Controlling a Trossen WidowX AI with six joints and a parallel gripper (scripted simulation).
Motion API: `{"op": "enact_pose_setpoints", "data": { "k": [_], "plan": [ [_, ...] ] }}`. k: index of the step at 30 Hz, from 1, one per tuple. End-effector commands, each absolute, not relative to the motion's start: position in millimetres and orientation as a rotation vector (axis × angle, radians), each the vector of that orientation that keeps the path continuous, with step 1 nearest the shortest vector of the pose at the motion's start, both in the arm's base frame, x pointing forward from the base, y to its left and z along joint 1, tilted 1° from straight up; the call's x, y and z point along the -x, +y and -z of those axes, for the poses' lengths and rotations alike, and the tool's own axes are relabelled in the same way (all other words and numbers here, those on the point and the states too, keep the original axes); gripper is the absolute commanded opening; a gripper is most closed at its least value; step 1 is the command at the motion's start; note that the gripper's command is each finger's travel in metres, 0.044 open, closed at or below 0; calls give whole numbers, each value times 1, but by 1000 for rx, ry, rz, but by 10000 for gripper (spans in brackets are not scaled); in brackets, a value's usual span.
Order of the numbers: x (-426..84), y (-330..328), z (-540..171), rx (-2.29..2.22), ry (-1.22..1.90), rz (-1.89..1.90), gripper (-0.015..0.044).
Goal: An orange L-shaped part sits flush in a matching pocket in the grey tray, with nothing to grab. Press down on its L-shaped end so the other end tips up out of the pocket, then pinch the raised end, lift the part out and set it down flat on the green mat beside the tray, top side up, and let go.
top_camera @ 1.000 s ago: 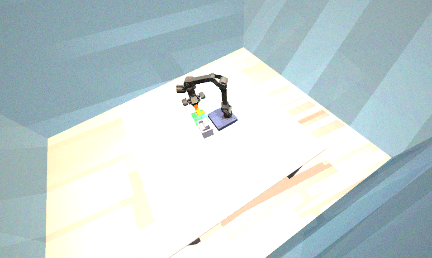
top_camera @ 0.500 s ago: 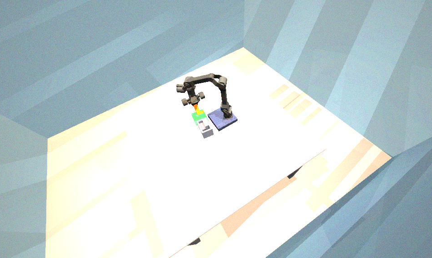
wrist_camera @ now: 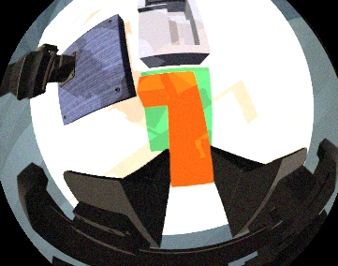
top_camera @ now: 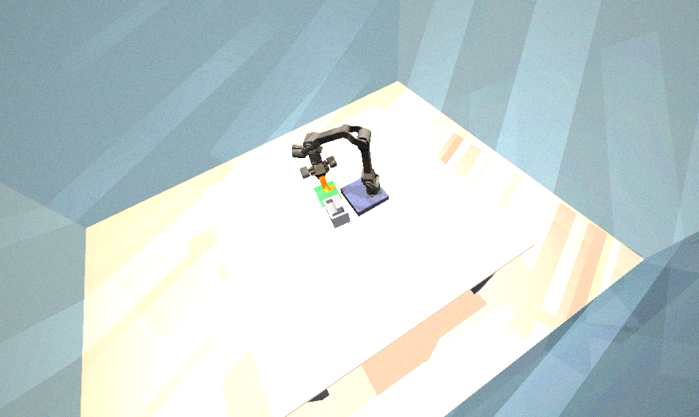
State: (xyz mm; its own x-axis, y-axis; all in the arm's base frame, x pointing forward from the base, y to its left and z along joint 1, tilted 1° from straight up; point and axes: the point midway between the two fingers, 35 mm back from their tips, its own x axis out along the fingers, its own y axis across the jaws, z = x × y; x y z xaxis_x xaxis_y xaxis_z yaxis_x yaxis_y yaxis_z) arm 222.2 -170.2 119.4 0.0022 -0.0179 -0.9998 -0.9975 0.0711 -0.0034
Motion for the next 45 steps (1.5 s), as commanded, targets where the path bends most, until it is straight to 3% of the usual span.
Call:
{"op": "enact_pose_setpoints", "data": {
  "k": [1,45],
  "plan": [
    [-221,-170,-111,1171,1258,-1153,0],
    [-220,-171,-69,1171,1258,-1153,0]
  ]
}}
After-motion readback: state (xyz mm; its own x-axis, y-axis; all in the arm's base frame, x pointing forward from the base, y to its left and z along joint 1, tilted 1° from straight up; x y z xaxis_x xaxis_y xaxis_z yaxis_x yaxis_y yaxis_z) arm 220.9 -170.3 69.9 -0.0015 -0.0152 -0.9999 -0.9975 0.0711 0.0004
